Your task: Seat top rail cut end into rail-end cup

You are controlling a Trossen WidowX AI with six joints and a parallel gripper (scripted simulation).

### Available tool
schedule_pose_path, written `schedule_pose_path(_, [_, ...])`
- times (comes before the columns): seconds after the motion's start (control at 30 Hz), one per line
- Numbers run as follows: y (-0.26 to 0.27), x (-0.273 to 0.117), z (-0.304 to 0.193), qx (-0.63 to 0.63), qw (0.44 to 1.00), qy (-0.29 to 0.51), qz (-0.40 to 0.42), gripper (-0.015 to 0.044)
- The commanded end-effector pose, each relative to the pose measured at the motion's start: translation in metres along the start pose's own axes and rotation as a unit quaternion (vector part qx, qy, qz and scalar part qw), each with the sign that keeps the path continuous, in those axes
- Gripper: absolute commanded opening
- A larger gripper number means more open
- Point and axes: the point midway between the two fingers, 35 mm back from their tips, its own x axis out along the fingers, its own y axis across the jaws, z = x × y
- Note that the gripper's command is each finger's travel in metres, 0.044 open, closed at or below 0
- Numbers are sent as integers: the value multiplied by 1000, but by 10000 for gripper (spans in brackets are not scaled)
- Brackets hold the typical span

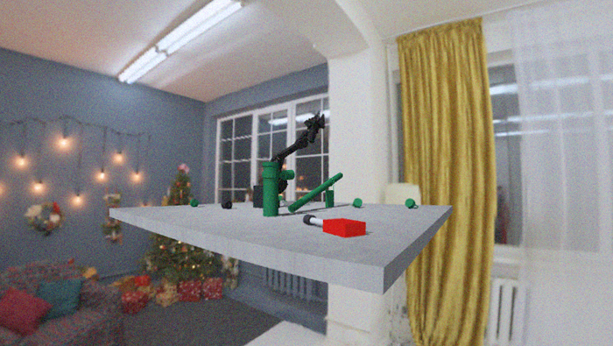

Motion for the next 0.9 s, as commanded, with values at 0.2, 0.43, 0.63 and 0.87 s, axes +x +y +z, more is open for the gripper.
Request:
schedule_pose_path(0.2, [-44,18,-79,-140,985,89,-44,440])
schedule_pose_path(0.43, [-102,29,-151,-290,934,198,-68,440])
schedule_pose_path(0.63, [-176,29,-207,-404,854,314,-95,440])
schedule_pose_path(0.87, [-247,21,-227,-487,770,395,-119,440])
